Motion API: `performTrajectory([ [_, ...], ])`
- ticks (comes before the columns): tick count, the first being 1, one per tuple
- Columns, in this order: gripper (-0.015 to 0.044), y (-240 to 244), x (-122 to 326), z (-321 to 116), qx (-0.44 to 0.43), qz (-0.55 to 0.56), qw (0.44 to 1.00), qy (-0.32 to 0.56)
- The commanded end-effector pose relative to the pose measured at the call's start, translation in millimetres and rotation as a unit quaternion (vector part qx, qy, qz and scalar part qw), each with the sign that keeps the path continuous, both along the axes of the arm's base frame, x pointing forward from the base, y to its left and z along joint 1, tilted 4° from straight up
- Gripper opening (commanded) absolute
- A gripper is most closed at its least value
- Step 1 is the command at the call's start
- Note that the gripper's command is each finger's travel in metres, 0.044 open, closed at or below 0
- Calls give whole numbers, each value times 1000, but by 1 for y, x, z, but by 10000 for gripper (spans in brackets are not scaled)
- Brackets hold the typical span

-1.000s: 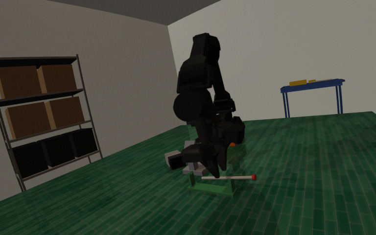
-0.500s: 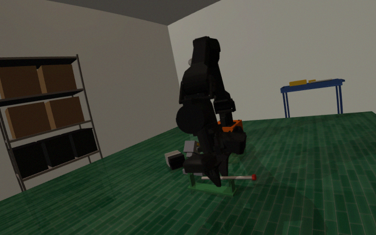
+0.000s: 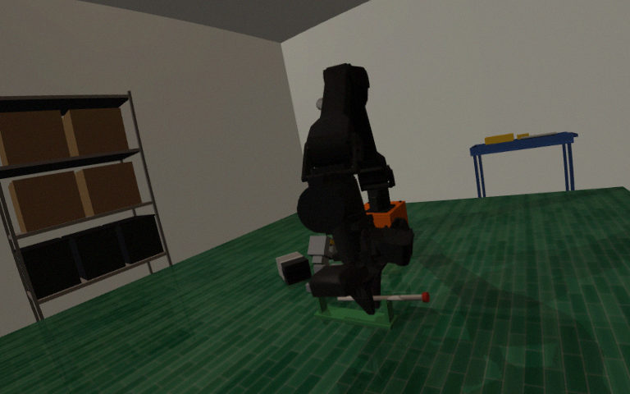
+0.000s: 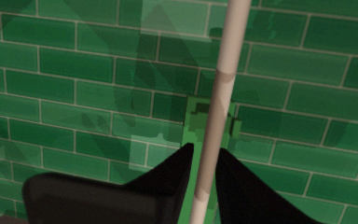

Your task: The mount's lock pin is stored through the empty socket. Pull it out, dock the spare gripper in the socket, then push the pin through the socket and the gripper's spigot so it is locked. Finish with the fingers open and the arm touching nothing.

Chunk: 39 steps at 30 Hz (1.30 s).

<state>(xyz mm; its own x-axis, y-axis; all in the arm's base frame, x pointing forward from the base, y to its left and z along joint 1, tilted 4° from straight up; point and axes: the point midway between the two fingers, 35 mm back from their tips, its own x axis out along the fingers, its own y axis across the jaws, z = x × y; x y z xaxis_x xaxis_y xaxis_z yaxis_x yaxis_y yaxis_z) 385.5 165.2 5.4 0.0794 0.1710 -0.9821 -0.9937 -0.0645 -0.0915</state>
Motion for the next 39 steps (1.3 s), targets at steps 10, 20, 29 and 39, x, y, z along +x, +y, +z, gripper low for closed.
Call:
performTrajectory([
  [10,0,0,0,1,-1,0,1000,0],
  [20,0,-2,-5,17,-3,0,1000,8],
  [29,0,-4,-9,29,-7,0,1000,18],
  [39,0,-8,-9,24,-8,0,1000,22],
])
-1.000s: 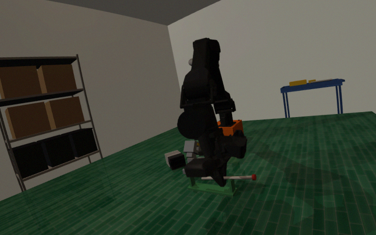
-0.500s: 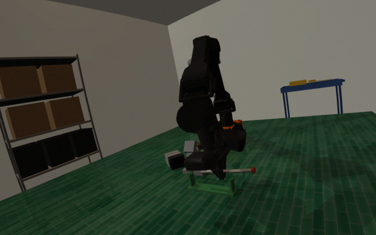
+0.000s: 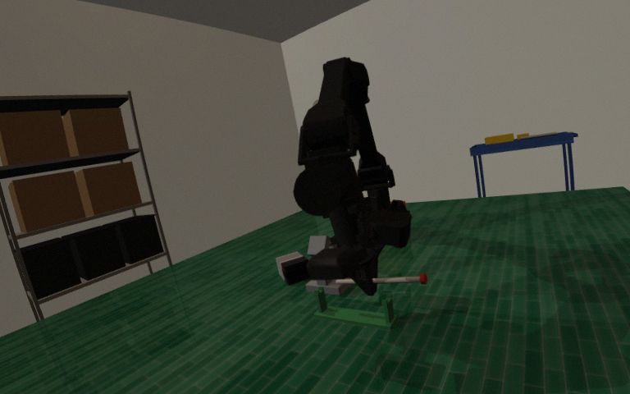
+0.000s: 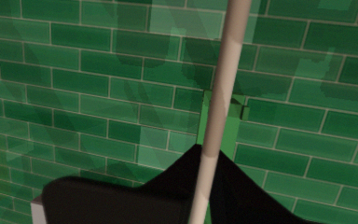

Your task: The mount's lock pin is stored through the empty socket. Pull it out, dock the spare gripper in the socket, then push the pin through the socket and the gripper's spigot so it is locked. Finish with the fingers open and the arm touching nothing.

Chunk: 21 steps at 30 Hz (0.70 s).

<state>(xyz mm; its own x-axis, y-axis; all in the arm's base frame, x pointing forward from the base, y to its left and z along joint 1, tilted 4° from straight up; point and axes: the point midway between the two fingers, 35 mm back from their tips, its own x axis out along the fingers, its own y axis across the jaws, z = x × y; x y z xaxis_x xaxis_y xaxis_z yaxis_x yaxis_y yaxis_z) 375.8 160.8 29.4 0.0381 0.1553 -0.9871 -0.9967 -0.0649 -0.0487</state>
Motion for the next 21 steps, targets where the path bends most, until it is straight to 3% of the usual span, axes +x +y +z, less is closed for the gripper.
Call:
performTrajectory([
  [1,0,-7,2,1,-1,1,1000,0],
  [21,0,-57,11,13,-3,6,1000,-1],
])
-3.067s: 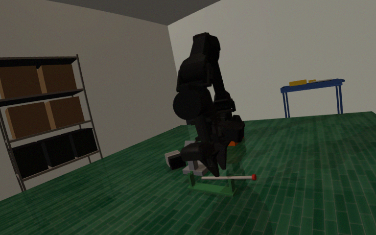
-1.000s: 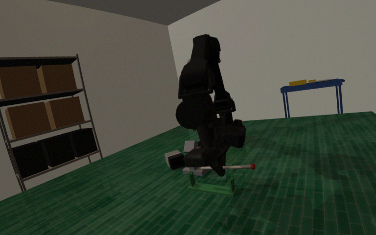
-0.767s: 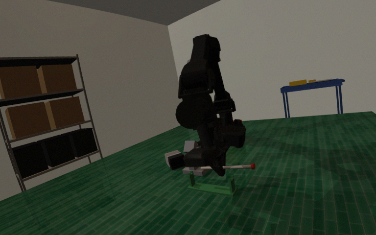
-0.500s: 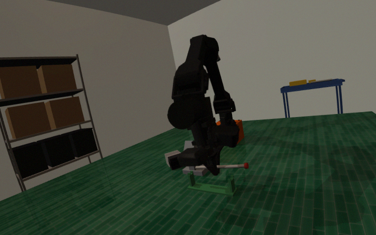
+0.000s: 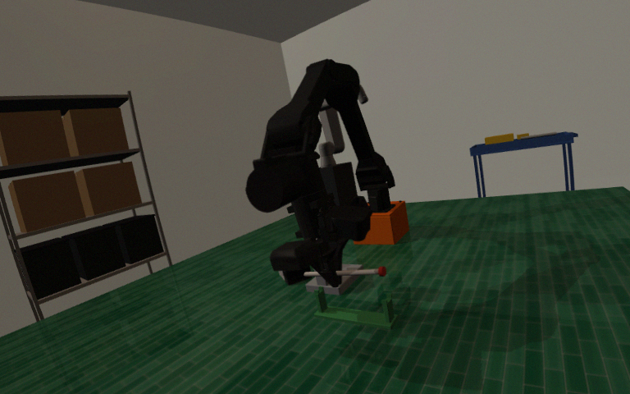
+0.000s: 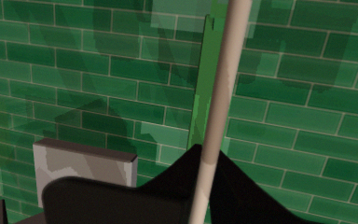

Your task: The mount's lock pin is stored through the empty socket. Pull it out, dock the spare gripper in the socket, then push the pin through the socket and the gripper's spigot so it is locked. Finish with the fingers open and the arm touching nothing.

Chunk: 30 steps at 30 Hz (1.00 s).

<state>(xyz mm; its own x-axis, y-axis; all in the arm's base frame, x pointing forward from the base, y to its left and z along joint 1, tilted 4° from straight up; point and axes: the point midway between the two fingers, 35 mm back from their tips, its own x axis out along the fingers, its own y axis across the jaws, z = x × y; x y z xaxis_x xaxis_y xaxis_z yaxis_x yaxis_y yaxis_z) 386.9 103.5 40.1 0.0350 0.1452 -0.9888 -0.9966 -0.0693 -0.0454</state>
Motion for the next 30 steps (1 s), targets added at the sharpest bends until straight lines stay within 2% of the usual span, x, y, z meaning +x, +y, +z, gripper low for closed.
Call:
performTrajectory([
  [1,0,0,0,1,2,4,1000,-2],
  [30,0,2,3,-38,2,3,1000,-10],
])
